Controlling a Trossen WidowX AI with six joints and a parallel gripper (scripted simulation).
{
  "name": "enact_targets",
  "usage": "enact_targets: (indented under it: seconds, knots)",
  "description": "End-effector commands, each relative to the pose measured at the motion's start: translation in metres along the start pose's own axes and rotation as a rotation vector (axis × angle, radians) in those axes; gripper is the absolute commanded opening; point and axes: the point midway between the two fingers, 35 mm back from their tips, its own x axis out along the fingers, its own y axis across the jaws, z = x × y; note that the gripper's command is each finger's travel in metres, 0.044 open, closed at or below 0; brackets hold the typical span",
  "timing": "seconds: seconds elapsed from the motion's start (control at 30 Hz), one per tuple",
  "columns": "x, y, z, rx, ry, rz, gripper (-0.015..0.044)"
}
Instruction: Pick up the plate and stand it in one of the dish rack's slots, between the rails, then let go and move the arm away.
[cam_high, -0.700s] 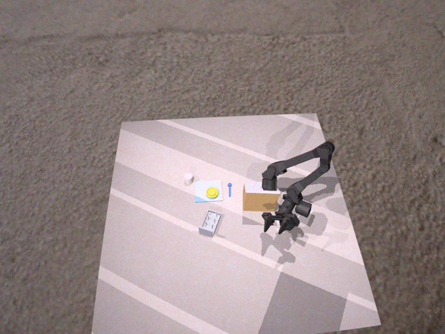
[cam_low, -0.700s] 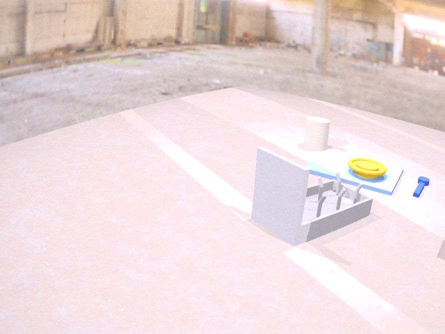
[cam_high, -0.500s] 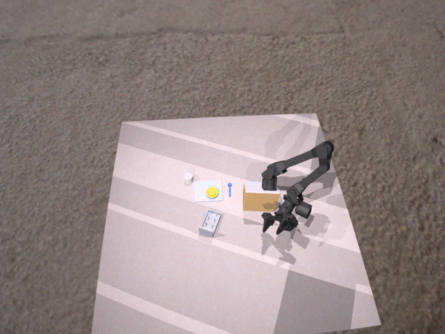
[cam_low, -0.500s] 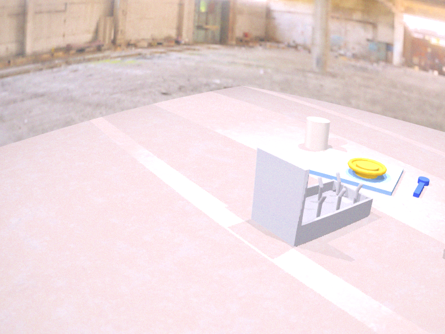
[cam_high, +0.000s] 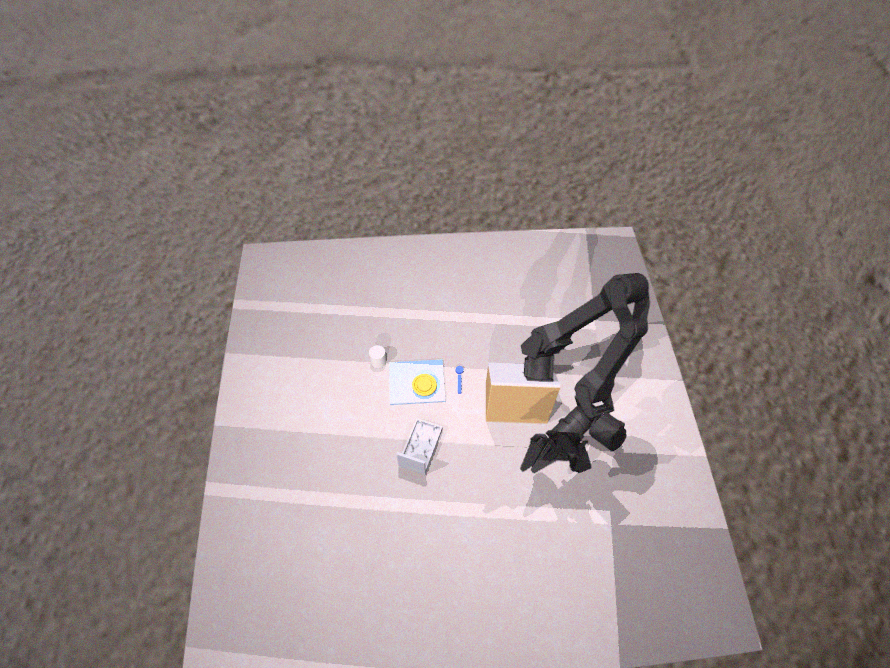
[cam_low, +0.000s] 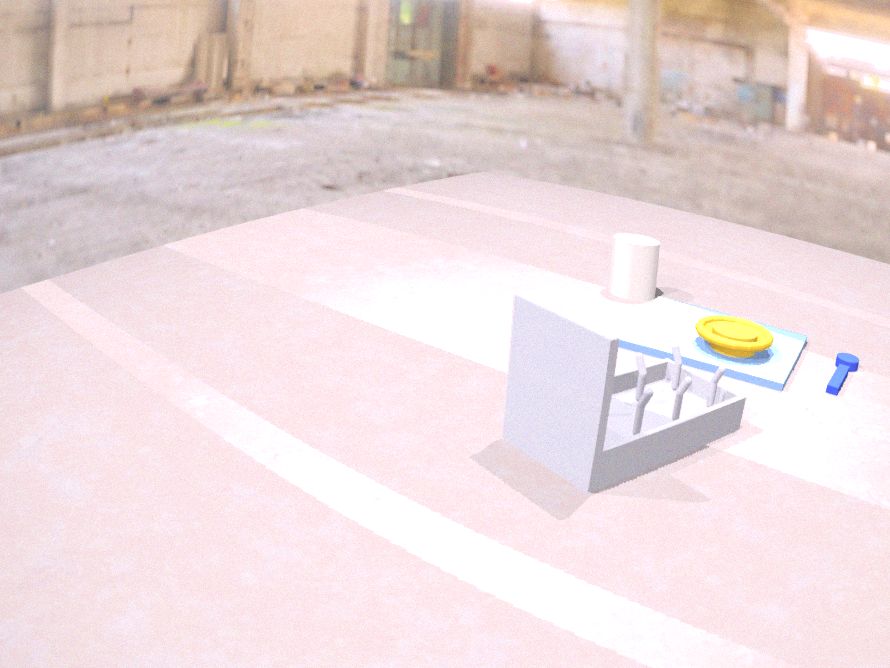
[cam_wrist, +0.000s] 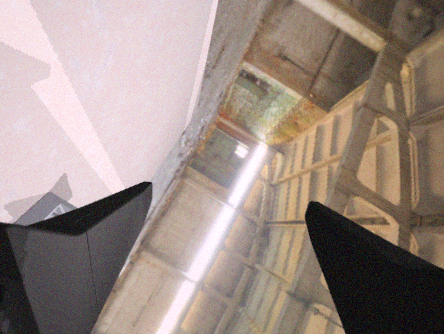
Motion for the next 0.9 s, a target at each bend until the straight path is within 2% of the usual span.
enact_targets:
  seconds: [0.0,0.43,0.87]
  knots:
    - [0.008,-0.007,-0.003,0.109,0.022,0.062,0.04]
    - [0.04,-0.023,-0.037,0.462,0.159,0.286,0.04]
    - [0.071,-0.028,-0.091,0.814,0.336,0.488,0.04]
